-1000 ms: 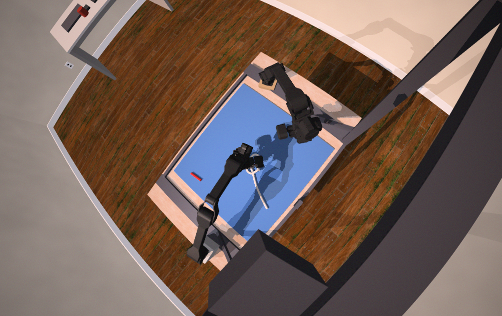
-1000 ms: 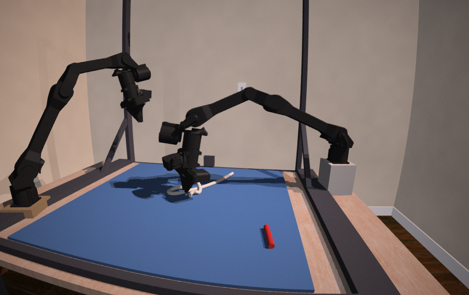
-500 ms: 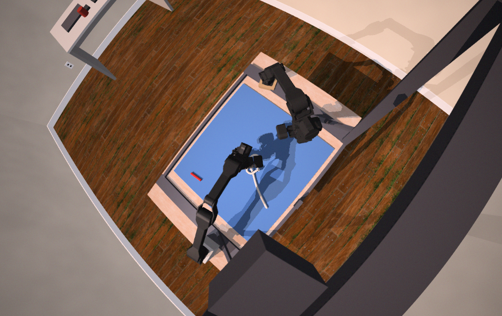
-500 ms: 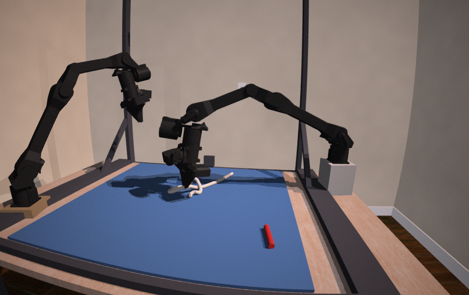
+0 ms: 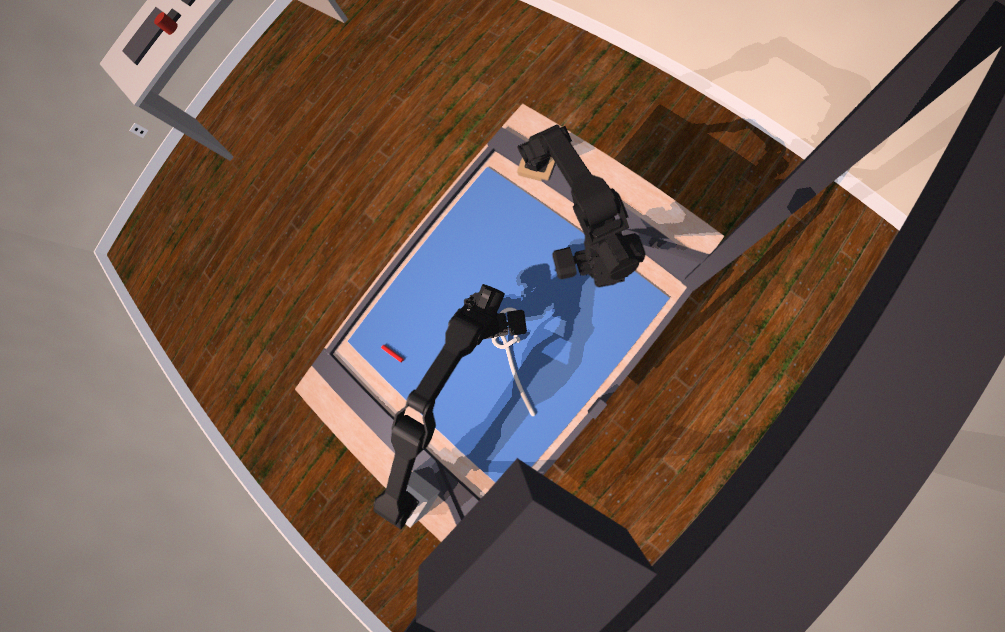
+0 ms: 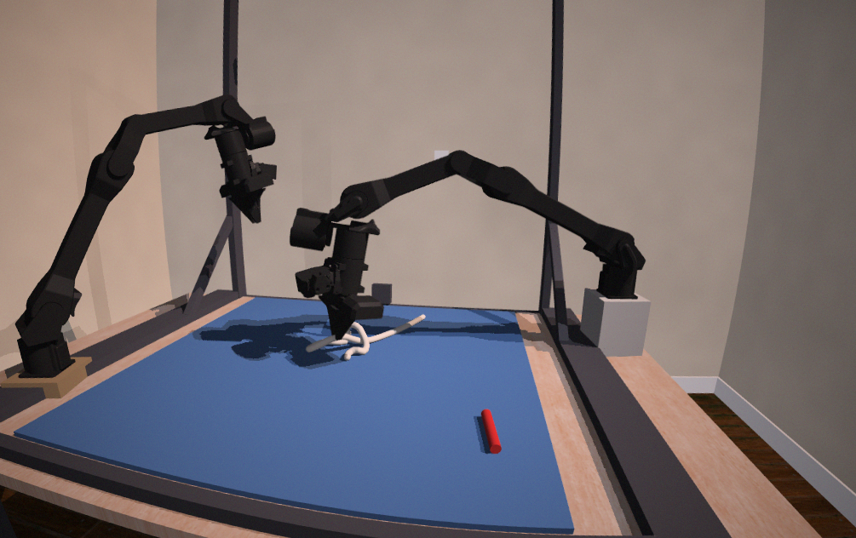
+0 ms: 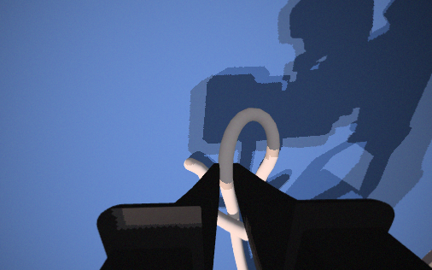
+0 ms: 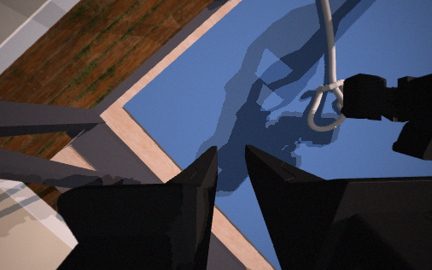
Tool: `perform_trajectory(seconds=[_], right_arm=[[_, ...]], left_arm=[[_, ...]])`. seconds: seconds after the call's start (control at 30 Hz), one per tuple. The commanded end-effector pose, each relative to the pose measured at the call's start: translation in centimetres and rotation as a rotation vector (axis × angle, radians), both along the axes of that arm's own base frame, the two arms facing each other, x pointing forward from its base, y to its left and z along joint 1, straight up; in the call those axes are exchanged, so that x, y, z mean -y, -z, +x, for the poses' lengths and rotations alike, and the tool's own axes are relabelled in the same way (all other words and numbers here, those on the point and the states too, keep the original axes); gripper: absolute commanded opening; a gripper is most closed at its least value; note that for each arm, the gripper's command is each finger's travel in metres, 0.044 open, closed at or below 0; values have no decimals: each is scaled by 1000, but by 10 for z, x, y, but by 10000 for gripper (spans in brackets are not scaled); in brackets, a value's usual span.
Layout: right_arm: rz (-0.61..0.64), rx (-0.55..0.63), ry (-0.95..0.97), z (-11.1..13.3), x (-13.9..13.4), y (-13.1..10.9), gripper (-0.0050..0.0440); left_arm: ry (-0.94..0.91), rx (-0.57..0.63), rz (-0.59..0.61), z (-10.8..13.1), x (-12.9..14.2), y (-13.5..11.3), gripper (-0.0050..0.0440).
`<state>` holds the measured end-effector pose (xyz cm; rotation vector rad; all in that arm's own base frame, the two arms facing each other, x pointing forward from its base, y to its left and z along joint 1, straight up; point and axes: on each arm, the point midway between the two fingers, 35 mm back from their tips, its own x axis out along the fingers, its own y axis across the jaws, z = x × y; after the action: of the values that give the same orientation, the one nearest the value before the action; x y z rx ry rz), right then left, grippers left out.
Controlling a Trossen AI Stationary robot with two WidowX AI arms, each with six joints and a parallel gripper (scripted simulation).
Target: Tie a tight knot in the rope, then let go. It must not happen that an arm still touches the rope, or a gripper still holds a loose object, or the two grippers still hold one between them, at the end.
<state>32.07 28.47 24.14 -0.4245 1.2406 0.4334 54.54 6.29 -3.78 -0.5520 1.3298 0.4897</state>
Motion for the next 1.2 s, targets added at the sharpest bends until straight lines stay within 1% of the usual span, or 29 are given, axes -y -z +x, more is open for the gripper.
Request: perform_trajectory(seconds=[0.0,0.97,1.17], right_arm=[[19,23,3,-2,2,-11,100],[19,23,3,-2,2,-11,100],[19,23,3,-2,2,-11,100]], left_arm=[[-6,51,5,7,-1,-27,50],[-6,39,5,-18,0,-25,50],[-6,39,5,-20,0,-25,50]])
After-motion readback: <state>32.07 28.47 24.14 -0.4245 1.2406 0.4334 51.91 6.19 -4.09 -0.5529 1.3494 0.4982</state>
